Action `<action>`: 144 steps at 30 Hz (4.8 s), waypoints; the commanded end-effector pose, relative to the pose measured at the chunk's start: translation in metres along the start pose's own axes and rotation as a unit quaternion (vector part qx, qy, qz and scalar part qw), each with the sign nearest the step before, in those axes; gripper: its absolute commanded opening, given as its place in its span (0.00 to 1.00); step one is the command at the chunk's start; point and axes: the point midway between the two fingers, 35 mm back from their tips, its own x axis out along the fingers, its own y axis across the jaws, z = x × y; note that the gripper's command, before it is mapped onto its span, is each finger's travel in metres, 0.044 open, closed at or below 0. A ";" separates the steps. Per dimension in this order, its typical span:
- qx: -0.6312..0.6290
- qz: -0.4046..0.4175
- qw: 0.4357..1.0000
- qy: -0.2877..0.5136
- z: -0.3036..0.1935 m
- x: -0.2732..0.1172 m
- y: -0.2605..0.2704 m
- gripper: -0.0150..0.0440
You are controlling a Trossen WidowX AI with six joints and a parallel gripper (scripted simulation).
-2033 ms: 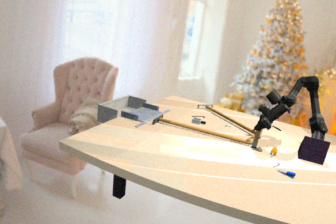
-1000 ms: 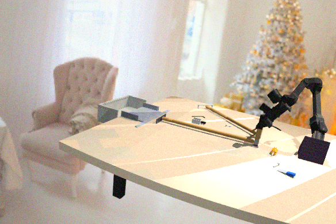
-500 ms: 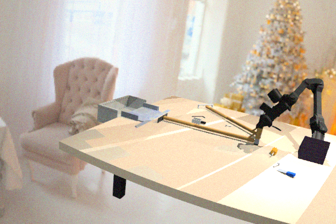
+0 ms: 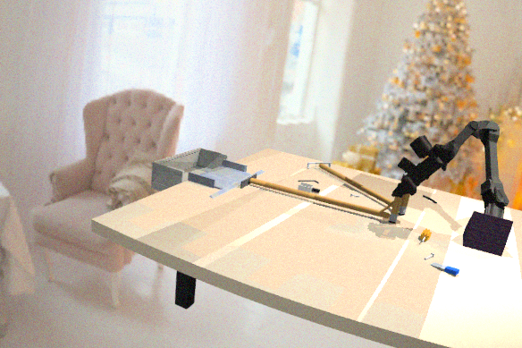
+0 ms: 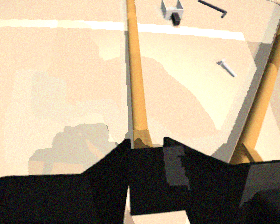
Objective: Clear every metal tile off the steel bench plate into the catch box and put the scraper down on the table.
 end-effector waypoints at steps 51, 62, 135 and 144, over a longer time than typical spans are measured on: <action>0.003 0.001 1.000 -0.008 0.057 0.043 0.014 0.25; 0.003 0.001 1.000 -0.008 0.066 0.049 0.015 0.25; 0.004 0.000 1.000 -0.010 0.139 0.104 0.017 0.25; 0.004 -0.001 1.000 -0.011 0.147 0.111 0.017 0.25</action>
